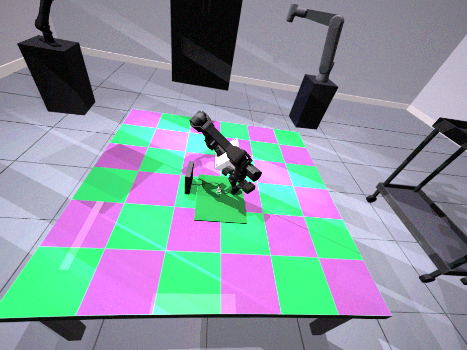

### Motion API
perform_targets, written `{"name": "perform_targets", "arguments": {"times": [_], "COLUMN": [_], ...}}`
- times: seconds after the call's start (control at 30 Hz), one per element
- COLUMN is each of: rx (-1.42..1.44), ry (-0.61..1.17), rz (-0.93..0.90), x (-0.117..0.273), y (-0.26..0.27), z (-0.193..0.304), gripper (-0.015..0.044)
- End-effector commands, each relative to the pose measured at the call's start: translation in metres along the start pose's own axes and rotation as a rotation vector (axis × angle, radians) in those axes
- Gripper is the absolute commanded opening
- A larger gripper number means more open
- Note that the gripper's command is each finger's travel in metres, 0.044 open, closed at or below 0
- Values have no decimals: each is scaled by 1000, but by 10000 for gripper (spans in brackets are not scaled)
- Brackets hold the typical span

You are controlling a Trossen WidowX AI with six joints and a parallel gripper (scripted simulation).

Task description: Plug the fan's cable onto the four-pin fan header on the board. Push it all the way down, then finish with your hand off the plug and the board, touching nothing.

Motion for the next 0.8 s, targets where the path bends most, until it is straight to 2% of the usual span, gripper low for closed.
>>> {"name": "perform_targets", "arguments": {"times": [0.0, 0.07, 0.23, 0.43, 0.77], "rx": [0, 0, 8, 29, 355], "ry": [-1, -1, 0, 0, -1], "rz": [0, 0, -6, -6, -6], "x": [0, 3, 50, 49, 49], "y": [0, 0, -1, 0, 27], "z": [0, 0, 0, 1, 40], "gripper": [0, 0, 0, 0, 0]}}
Point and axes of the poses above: the point midway between the two fingers, 35 mm back from their tips, its own x axis back along the fingers, its own y axis across the jaws, z = x × y, the point moved 8 cm from there along x, back along the fingers, and after that the axes turned 5 degrees about -x, right-handed, at the moved point
